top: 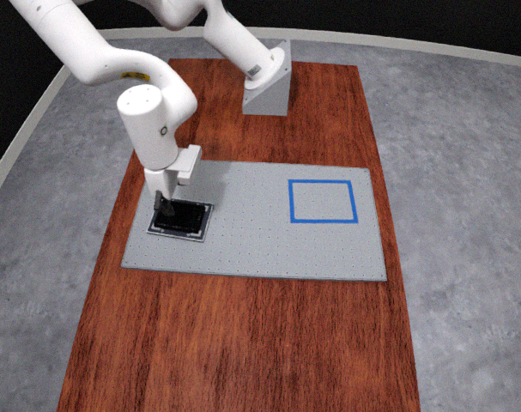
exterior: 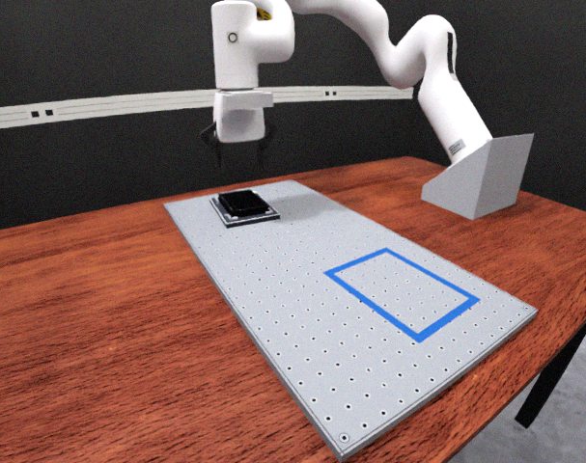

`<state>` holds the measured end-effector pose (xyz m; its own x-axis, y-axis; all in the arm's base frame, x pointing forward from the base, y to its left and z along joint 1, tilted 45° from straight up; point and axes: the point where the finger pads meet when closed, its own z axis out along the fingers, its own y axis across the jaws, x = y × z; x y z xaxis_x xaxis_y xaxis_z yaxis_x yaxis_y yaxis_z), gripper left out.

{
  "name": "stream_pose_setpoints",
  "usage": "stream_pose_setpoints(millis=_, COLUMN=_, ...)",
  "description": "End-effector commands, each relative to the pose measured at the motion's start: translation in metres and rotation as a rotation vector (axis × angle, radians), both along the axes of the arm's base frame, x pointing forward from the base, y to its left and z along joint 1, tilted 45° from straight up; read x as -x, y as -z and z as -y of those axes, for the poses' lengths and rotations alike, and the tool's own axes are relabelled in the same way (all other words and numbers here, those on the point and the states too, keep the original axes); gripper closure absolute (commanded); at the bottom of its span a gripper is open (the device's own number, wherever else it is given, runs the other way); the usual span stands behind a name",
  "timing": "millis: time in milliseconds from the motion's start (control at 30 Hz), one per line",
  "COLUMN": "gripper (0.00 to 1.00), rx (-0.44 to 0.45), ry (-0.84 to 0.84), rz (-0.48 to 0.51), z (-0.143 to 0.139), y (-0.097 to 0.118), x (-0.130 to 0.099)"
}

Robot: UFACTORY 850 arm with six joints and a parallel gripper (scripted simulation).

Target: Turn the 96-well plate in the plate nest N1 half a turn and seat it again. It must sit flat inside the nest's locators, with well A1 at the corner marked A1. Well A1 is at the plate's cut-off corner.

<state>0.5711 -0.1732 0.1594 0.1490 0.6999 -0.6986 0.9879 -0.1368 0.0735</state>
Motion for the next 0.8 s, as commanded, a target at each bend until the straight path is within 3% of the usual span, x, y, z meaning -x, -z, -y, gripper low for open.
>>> stream_pose_setpoints(millis=0, gripper=0.0, rx=0.002, ry=0.0, rz=0.012, z=0.001, y=-0.002, x=-0.003)
stream_pose_setpoints(millis=767, gripper=0.0, rx=0.003, ry=0.0, rz=0.012, z=0.012, y=0.009, x=-0.002)
